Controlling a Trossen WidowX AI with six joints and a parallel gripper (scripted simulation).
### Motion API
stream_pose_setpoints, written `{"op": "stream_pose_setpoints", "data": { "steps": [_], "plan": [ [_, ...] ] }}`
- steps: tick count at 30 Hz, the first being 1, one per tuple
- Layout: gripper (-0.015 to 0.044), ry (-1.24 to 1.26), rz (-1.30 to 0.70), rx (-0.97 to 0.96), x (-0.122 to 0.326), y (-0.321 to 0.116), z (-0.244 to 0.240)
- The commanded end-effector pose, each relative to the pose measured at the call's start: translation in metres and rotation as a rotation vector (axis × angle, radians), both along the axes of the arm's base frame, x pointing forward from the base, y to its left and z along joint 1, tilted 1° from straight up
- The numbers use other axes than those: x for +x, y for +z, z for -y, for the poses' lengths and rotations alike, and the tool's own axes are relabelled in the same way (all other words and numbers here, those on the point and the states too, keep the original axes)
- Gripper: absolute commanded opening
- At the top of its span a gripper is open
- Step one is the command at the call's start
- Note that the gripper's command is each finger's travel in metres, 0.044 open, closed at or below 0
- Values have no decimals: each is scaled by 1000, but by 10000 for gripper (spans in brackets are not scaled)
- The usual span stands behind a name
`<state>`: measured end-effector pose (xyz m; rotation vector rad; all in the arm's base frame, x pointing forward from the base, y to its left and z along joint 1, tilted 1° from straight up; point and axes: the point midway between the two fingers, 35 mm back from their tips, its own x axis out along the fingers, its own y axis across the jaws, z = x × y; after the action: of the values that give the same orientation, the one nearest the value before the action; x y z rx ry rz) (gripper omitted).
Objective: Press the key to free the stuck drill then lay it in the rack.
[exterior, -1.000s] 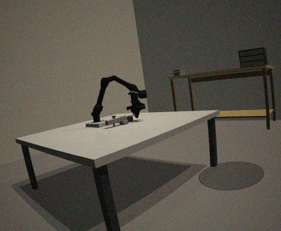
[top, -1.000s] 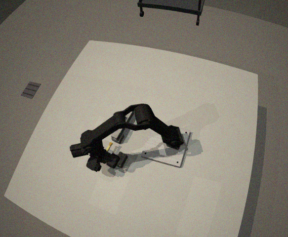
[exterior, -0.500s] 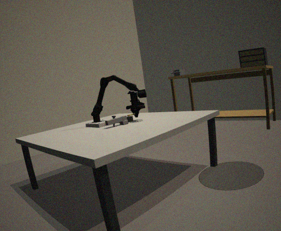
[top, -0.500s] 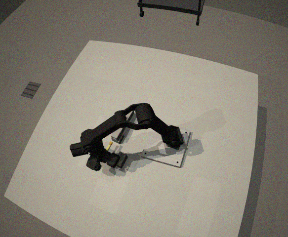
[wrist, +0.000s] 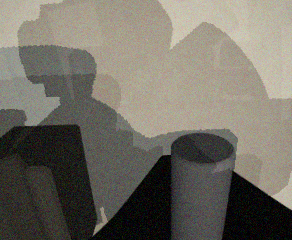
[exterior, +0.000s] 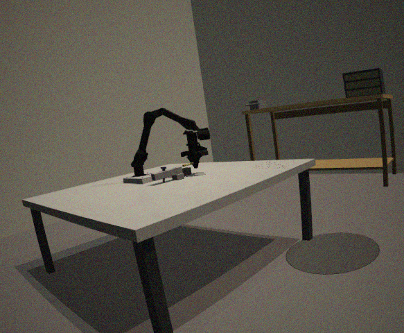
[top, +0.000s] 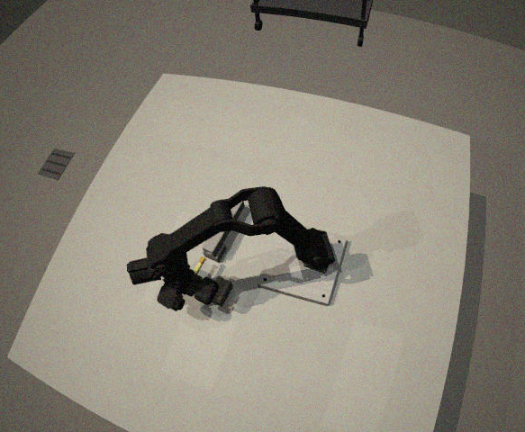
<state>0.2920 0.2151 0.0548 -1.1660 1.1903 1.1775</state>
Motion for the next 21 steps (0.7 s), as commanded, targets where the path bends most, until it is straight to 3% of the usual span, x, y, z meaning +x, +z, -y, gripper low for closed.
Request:
{"op": "stream_pose_setpoints", "data": {
  "steps": [1, 21],
  "plan": [
    [0, 1, 2, 3, 0, 3, 0],
    [0, 1, 2, 3, -1, 10, 2]
  ]
}}
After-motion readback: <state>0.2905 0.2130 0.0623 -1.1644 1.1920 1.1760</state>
